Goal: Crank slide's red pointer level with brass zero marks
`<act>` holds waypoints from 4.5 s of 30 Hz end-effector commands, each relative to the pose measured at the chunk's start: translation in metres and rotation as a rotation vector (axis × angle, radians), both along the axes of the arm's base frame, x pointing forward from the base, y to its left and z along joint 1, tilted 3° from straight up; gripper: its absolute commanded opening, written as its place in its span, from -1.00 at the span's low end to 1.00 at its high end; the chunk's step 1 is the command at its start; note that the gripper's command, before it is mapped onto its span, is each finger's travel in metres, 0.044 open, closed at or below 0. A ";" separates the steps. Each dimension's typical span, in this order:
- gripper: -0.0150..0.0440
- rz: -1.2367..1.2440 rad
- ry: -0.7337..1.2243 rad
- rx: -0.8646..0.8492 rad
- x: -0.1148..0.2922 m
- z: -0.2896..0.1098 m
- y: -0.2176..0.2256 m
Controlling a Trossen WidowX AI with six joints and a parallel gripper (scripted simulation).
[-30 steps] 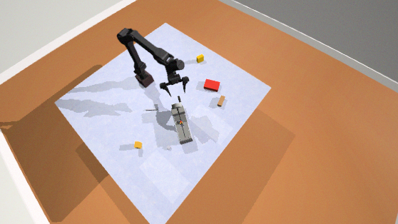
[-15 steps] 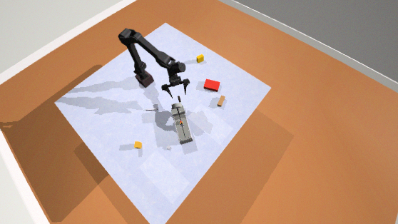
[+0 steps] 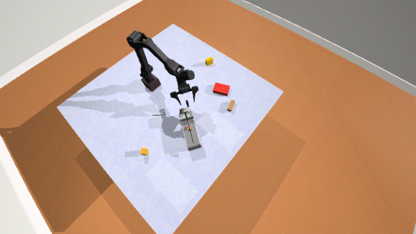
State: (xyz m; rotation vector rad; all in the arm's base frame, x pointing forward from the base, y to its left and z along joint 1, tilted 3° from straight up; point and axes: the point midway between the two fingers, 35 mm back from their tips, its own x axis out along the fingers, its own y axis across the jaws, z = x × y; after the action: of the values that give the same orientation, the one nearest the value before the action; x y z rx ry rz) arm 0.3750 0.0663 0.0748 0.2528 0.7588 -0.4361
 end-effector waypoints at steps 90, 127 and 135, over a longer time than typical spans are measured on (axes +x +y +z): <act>-0.49 -0.008 0.002 -0.004 -0.009 -0.084 -0.012; -0.49 -0.008 0.003 -0.004 -0.014 -0.088 -0.021; -0.49 -0.008 0.003 -0.004 -0.015 -0.088 -0.023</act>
State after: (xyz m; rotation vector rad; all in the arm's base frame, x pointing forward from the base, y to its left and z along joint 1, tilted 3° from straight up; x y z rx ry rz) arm 0.3642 0.0511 -0.0099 0.2598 0.7466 -0.4283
